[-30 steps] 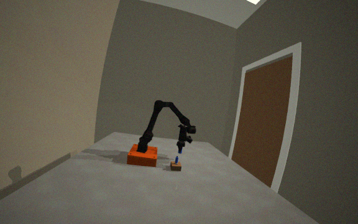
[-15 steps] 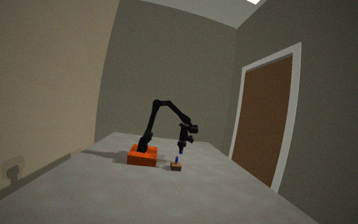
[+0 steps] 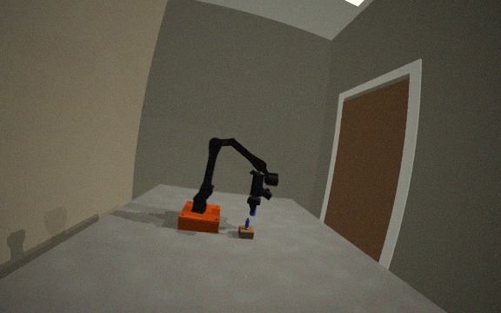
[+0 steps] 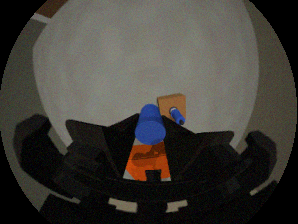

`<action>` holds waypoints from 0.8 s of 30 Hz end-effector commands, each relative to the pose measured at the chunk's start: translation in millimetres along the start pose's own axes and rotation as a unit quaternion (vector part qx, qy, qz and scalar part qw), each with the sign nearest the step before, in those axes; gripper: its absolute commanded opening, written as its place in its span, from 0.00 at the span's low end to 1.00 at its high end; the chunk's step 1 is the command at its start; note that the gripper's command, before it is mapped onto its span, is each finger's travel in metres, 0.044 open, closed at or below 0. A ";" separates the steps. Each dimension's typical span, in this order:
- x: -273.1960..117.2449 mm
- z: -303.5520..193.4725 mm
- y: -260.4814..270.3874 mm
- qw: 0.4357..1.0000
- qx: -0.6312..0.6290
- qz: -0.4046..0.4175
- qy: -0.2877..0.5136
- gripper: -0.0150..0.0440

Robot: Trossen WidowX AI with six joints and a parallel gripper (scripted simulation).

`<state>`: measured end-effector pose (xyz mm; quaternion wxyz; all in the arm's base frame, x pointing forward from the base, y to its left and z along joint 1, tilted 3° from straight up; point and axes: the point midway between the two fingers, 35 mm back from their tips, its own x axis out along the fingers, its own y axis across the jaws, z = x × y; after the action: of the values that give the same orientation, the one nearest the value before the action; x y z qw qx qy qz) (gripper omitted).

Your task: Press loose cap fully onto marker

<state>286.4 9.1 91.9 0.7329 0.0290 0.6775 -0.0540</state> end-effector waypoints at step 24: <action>-15.8 -15.4 -59.9 1.000 -0.004 -0.001 0.000 0.25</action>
<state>263.3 -47.1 111.1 0.7322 0.0260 0.6784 -0.0550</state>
